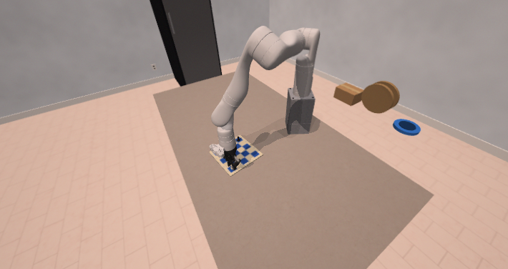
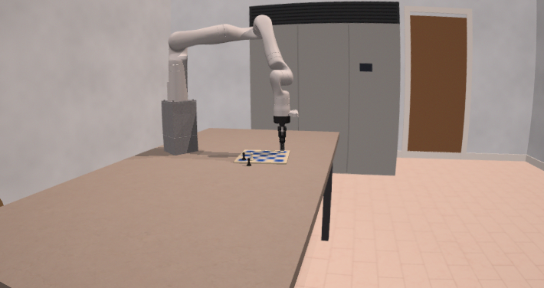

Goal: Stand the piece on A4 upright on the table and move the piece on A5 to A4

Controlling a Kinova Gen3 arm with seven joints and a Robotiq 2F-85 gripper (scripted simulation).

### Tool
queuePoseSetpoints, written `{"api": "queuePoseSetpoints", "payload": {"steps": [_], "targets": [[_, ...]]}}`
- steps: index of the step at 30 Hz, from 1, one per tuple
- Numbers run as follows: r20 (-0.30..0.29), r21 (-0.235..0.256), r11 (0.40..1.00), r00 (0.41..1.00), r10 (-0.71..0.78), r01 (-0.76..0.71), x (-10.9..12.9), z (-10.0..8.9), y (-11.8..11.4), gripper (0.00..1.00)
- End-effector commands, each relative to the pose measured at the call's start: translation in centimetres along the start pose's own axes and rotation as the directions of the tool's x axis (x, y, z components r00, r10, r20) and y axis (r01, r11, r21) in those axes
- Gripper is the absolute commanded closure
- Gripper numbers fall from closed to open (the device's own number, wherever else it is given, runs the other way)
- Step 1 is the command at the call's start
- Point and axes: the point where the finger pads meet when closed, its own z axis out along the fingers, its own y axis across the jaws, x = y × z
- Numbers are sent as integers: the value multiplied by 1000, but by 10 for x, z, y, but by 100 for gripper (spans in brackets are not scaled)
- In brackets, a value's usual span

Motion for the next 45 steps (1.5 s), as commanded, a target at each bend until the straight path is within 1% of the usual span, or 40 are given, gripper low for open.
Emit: {"api": "queuePoseSetpoints", "payload": {"steps": [1, 40, 41, 45], "targets": [[2, -1, 1000, 1000, 1, -1, -1, 2, 1, 66], [2, -1, 1000, 1000, 1, -1, -1, 3, 1, 66], [2, -1, 1000, 1000, 1, -1, -1, 3, 1, 100], [2, -1, 1000, 1000, 1, -1, -1, 3, 1, 100]]}}
